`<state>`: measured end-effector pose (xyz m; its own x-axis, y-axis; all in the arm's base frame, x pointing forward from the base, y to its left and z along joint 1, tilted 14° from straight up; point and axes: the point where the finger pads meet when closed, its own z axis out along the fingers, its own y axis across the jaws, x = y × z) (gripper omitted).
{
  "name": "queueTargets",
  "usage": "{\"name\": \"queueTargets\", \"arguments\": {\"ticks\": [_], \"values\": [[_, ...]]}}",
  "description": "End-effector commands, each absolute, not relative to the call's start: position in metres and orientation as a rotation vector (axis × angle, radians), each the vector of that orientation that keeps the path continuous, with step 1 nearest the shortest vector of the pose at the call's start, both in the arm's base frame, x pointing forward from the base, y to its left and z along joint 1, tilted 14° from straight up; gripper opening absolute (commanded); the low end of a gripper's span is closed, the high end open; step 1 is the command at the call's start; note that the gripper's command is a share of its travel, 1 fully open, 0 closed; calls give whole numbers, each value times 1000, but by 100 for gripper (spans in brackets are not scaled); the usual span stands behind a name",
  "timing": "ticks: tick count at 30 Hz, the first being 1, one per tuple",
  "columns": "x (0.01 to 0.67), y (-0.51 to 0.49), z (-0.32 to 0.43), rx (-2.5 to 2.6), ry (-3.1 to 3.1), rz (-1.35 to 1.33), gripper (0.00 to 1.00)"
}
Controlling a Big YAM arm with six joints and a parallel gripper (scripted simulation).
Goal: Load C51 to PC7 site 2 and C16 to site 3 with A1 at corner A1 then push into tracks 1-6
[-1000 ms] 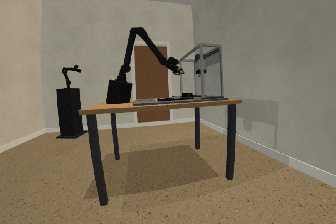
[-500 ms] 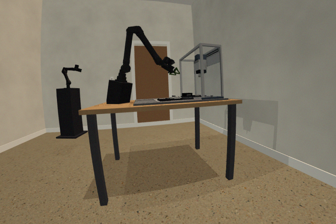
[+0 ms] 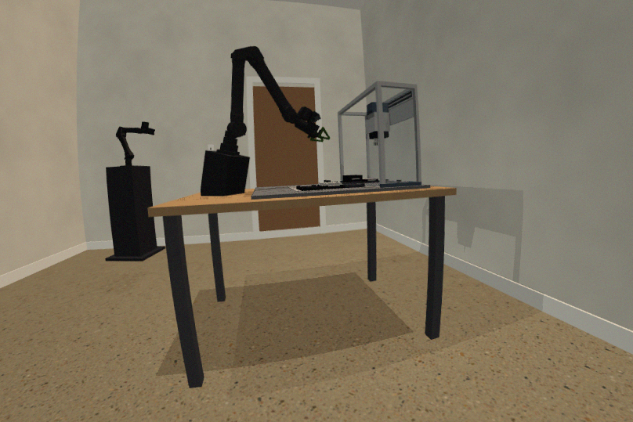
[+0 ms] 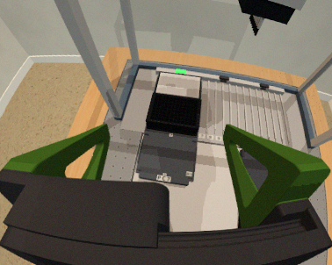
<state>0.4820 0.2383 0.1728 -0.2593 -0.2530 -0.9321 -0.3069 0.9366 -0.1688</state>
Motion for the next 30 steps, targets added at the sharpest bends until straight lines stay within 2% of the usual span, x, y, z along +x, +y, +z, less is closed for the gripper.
{"name": "queueTargets", "arguments": {"ticks": [1, 13, 14, 30], "values": [[467, 243, 190, -391, 1807, 91, 100], [434, 235, 169, -404, 1871, 72, 100], [455, 235, 179, -378, 1886, 61, 100], [471, 232, 120, -419, 2351, -36, 100]]}}
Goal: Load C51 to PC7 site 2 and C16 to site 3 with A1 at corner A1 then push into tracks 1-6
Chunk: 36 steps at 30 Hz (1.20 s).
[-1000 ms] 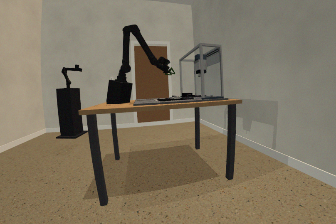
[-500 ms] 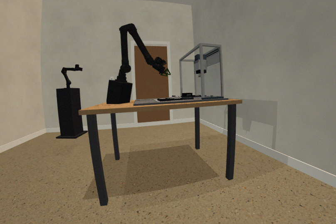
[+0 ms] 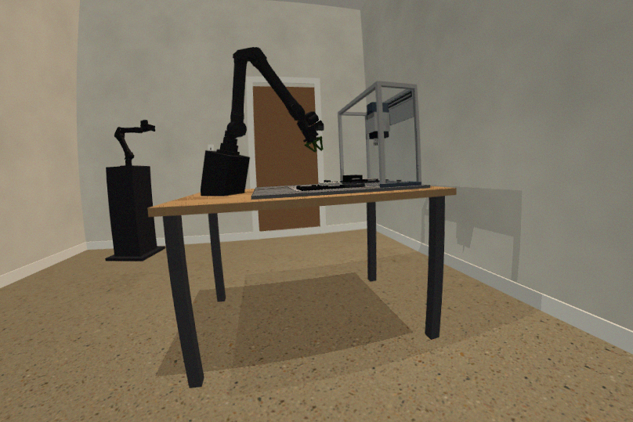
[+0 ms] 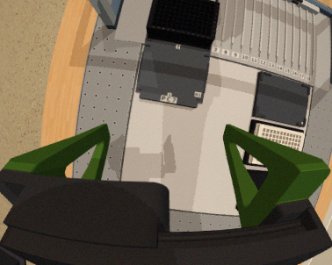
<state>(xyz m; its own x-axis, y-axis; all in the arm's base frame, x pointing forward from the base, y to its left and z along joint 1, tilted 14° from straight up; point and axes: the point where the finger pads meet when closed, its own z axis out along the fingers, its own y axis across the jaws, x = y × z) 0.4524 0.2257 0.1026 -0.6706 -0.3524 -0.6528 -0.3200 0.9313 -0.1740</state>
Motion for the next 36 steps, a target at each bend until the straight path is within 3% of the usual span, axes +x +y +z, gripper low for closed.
{"name": "queueTargets", "arguments": {"ticks": [1, 20, 25, 36], "values": [[472, 231, 116, -421, 2384, -44, 100], [469, 236, 109, -462, 2851, -169, 100], [449, 191, 109, -220, 2862, -138, 100], [428, 135, 107, -252, 2861, -149, 100]]}}
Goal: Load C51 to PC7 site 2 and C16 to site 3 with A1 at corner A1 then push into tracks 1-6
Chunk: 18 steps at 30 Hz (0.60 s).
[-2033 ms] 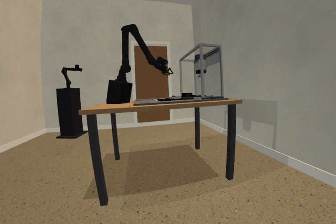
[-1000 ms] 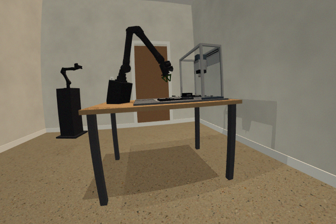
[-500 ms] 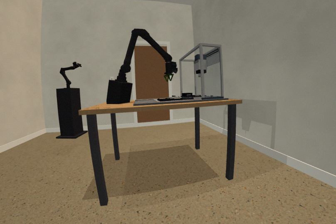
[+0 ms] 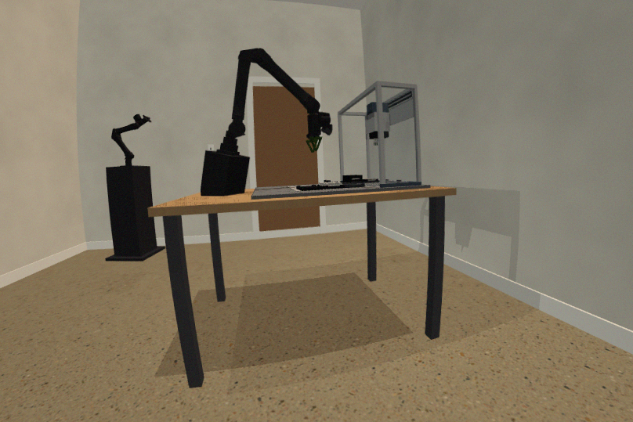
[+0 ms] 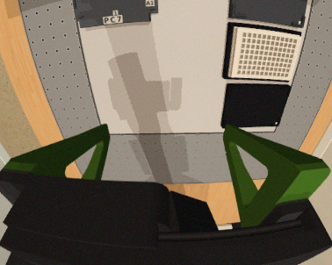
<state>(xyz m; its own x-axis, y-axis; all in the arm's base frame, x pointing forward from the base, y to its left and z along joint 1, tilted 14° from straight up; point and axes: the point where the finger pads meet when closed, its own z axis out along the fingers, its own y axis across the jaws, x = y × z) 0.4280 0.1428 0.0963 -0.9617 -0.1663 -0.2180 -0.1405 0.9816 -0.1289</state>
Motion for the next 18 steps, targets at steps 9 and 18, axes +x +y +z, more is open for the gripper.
{"name": "queueTargets", "arguments": {"ticks": [9, 18], "values": [[408, 78, 106, -253, 2861, -157, 100], [413, 84, 108, -256, 2864, -159, 100]]}}
